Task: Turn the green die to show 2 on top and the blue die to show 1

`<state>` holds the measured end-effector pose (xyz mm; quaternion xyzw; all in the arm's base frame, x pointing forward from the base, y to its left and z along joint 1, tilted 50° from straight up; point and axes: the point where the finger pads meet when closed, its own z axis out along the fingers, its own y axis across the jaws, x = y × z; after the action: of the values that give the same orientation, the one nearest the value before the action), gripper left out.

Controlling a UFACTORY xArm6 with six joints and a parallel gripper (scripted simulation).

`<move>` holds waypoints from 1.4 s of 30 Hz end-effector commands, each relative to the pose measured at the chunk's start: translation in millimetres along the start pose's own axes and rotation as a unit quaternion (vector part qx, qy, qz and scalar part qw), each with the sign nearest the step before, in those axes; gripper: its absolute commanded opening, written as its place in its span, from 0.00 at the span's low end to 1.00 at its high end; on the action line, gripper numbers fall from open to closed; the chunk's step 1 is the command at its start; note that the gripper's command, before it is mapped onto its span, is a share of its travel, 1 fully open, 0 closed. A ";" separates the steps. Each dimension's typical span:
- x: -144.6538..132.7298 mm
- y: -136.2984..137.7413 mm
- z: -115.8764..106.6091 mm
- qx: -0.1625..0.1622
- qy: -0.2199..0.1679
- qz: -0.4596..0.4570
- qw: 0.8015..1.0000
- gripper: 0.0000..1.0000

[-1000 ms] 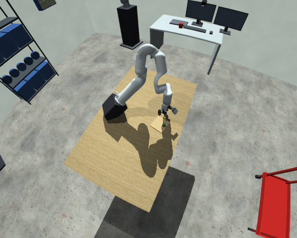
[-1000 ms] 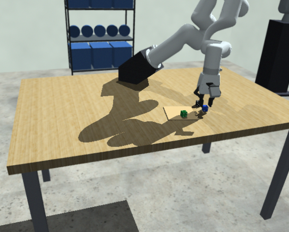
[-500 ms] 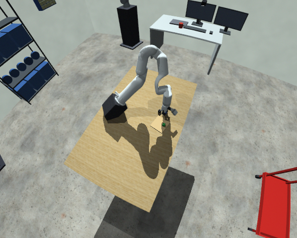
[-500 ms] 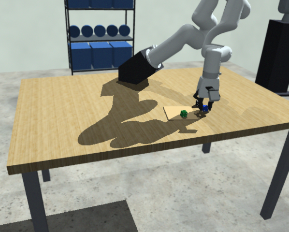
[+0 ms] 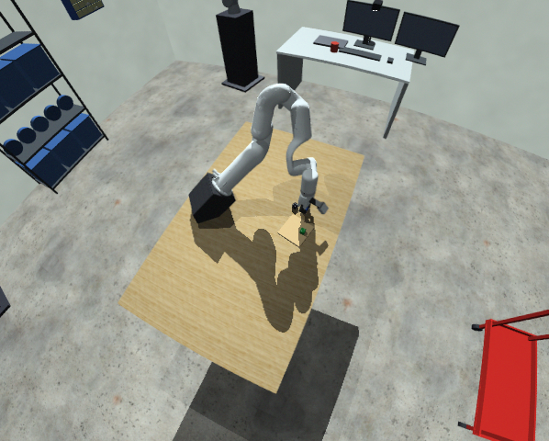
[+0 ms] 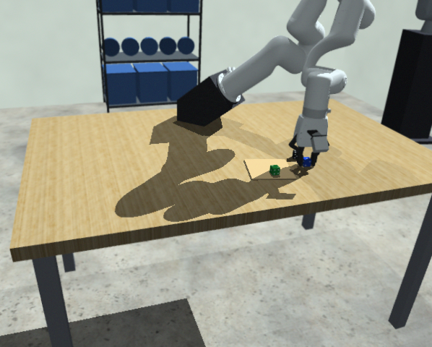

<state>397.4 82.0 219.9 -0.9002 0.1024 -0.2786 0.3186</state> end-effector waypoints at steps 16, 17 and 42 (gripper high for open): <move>0.8 -0.4 -0.4 0.000 0.001 0.000 1.000 0.42; 0.8 -0.4 -0.4 0.000 0.001 0.000 1.000 0.42; 0.8 -0.4 -0.4 0.000 0.001 0.000 1.000 0.21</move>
<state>397.4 82.0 219.9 -0.9002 0.1024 -0.2786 0.3186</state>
